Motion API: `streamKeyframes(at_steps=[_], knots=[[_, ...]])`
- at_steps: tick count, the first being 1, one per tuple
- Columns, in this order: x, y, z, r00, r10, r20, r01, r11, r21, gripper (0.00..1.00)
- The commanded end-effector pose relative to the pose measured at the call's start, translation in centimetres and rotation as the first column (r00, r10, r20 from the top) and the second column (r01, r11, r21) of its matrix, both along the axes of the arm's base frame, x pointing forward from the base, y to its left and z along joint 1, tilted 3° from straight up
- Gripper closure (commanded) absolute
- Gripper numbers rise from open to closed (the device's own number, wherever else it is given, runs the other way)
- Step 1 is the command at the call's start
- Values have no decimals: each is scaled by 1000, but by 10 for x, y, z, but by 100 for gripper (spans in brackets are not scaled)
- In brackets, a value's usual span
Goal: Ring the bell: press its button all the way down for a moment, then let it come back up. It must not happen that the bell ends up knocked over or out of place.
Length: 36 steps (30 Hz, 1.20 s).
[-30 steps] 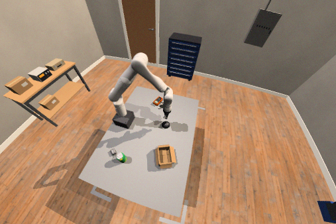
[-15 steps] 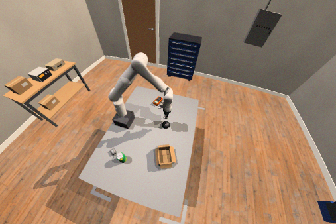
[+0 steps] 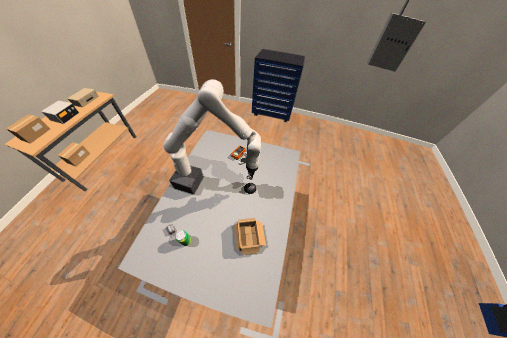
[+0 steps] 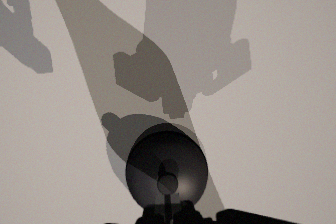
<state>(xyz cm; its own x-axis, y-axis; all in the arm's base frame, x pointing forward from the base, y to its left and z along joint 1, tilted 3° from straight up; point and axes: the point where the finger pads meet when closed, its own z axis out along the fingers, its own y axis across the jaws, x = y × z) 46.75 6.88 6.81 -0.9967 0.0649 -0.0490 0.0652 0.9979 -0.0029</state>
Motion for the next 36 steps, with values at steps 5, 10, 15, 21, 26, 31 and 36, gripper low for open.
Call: streamKeyframes(at_steps=[5,10,15,21,26,31,36], knots=[[0,0,-3,1000,0,1,0,1000,0,90],[1,0,-7,1000,0,1,0,1000,0,90],[1,0,-14,1000,0,1,0,1000,0,90],[2,0,-25,1000,0,1,0,1000,0,90],[2,0,-30,1000,0,1,0,1000,0,90],[3,0,-40,1000,0,1,0,1000,0,90],[3,0,-48,1000,0,1,0,1000,0,90]])
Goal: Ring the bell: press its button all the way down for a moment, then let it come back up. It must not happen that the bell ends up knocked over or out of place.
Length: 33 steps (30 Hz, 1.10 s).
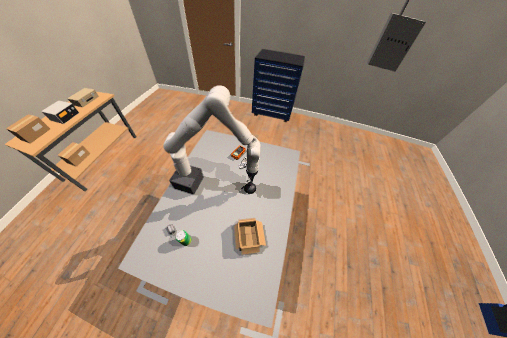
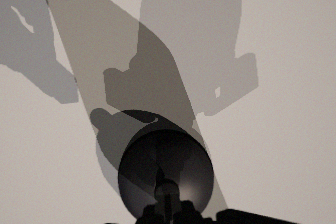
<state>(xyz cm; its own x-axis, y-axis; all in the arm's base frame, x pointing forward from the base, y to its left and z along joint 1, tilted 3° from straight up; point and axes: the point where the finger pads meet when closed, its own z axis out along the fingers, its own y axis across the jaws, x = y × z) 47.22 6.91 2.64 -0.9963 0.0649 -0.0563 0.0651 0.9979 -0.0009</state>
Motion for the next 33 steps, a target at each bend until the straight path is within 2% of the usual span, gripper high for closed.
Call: streamKeyframes(at_steps=[1,14,33], knots=[[-1,0,-8,1000,0,-7,0,1000,-1,90],[-1,0,-17,1000,0,-7,0,1000,-1,90],[-1,0,-18,1000,0,-7,0,1000,-1,90]])
